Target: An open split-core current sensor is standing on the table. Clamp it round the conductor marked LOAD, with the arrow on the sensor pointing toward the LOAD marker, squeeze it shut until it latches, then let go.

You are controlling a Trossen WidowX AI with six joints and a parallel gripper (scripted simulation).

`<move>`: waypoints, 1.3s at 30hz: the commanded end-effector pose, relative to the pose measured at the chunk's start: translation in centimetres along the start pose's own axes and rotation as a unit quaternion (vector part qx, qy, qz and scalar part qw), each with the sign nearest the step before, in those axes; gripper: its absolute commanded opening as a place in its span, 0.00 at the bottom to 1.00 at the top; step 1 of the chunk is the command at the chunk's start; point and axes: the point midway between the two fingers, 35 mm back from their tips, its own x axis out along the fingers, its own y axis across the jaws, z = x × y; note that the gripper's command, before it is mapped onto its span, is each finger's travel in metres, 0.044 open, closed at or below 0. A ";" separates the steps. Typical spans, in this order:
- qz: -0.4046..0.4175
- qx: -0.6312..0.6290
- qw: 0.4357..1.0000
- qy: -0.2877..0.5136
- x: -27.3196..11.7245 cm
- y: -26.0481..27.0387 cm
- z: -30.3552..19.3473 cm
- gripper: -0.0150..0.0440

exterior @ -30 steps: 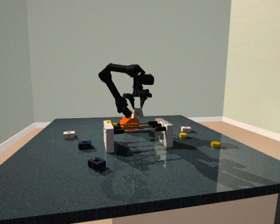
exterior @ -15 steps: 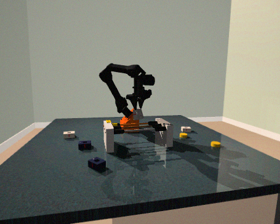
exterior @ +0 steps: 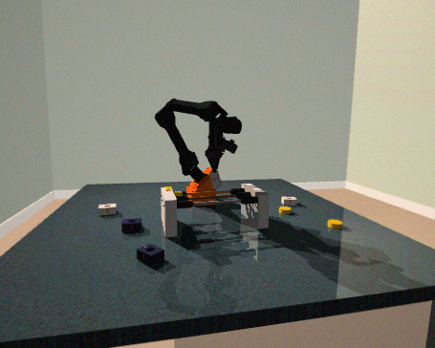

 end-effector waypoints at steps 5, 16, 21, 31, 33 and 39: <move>-0.003 -0.126 0.992 0.001 0.2 -0.9 0.3 0.25; -0.003 -0.182 0.983 0.001 0.9 -1.3 0.4 0.25; -0.003 -0.182 0.983 0.001 1.7 -1.4 0.5 0.25; -0.003 -0.182 0.983 0.001 3.3 -1.4 0.5 0.25; -0.003 -0.182 0.983 0.001 3.6 -1.4 0.5 0.25; -0.003 -0.182 0.983 0.002 4.6 -1.4 0.5 0.25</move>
